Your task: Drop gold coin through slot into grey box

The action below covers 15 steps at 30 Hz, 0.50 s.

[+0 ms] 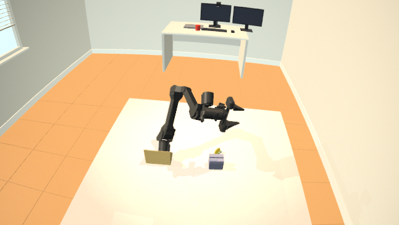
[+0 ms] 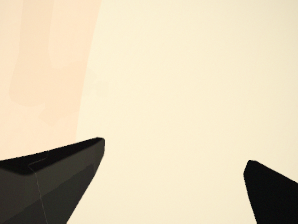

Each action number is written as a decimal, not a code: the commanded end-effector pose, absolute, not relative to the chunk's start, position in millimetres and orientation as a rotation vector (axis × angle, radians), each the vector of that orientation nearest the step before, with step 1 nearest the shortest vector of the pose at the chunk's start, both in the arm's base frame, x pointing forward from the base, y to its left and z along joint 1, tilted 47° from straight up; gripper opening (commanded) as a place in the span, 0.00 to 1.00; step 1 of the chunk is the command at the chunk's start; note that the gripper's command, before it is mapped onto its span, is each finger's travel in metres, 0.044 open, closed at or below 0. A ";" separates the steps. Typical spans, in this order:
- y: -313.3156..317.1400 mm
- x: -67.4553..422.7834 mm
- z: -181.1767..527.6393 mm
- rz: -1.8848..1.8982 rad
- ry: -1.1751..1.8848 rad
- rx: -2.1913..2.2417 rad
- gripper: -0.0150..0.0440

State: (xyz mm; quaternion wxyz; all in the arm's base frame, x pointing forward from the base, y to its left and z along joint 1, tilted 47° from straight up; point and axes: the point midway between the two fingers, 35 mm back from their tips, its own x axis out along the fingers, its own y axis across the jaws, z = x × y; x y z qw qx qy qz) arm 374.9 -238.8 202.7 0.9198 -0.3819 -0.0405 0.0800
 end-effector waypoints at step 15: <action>-139.9 410.4 105.9 0.571 0.497 -0.273 0.53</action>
